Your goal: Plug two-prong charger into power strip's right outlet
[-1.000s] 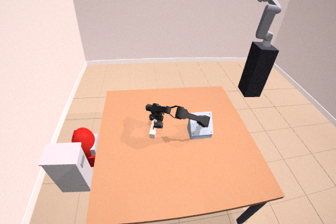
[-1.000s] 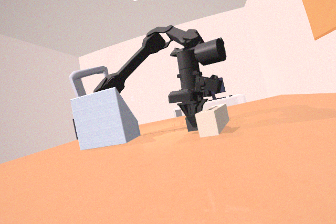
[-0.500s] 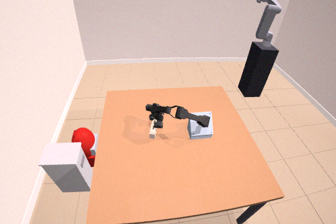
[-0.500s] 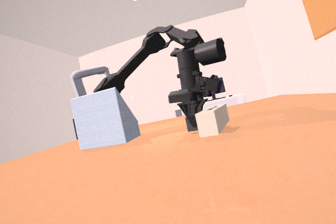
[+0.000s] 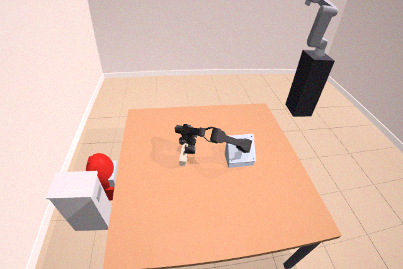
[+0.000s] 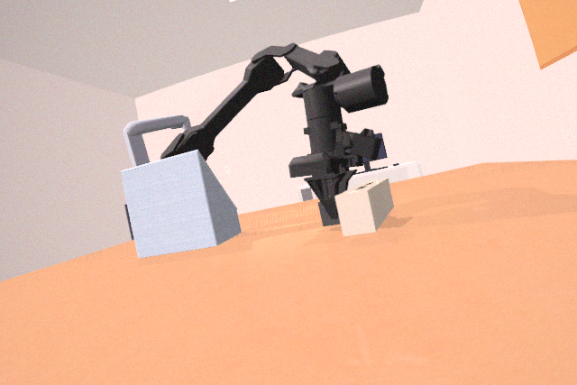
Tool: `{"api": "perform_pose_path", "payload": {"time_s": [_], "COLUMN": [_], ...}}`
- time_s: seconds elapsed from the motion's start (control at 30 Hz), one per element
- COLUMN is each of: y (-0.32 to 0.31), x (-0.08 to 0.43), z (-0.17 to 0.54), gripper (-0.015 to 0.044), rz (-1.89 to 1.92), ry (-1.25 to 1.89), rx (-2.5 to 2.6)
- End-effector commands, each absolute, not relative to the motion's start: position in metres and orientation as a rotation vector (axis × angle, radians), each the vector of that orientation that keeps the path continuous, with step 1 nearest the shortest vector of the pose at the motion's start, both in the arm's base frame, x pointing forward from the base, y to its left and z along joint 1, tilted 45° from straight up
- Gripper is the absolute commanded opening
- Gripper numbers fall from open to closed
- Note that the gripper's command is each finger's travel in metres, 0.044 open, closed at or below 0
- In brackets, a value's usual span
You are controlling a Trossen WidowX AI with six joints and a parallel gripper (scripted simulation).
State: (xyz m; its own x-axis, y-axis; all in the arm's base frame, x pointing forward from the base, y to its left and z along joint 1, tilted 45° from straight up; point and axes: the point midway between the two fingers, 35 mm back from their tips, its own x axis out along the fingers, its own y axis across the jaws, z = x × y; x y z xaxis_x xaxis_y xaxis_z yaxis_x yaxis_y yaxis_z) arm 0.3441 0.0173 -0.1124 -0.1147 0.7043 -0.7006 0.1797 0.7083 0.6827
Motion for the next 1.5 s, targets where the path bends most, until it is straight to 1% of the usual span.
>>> {"api": "perform_pose_path", "payload": {"time_s": [0.0, 1.47], "y": [0.0176, 0.0155], "x": [0.3478, 0.352], "z": [-0.1131, -0.1115], "gripper": [0.0, 0.0], "rz": [0.52, 0.52], "ry": [1.643, 1.643], "rx": [0.713, 0.712]}}
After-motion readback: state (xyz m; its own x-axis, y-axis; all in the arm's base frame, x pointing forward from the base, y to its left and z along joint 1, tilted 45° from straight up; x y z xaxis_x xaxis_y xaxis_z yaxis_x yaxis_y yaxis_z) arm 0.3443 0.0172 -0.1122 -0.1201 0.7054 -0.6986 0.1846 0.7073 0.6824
